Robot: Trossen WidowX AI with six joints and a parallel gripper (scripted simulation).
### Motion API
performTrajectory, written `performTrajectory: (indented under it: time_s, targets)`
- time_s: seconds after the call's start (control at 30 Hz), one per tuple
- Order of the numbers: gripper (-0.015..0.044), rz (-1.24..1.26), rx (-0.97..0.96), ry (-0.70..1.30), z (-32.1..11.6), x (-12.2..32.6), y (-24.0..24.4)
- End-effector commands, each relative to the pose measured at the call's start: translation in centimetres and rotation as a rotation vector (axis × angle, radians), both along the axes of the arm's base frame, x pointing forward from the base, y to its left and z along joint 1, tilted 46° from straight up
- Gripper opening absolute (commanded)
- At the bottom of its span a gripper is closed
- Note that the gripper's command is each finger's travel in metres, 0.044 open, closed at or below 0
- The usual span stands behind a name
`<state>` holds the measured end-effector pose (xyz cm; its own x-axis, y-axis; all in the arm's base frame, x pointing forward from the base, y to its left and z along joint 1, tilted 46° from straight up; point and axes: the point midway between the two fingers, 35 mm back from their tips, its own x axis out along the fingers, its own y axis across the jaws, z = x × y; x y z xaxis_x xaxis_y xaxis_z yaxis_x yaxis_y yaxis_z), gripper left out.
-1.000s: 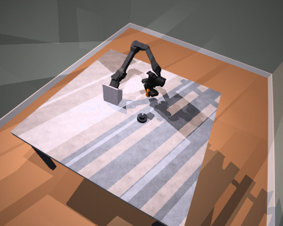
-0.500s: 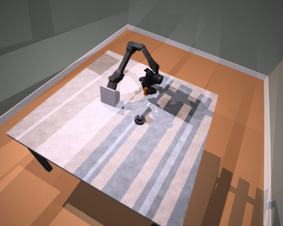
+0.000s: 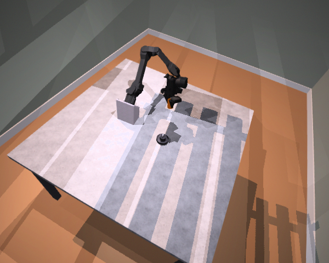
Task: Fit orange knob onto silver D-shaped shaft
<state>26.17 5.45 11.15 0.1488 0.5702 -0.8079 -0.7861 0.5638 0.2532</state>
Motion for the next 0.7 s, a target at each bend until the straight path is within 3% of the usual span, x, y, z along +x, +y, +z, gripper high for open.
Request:
performTrajectory:
  time_s: [0.0, 0.67]
  targets:
    - [0.0000, -0.058, -0.059, -0.058, 0.7, 0.0, -0.7]
    - [0.0000, -0.299, -0.334, -0.324, 3.9, -0.3, -3.8]
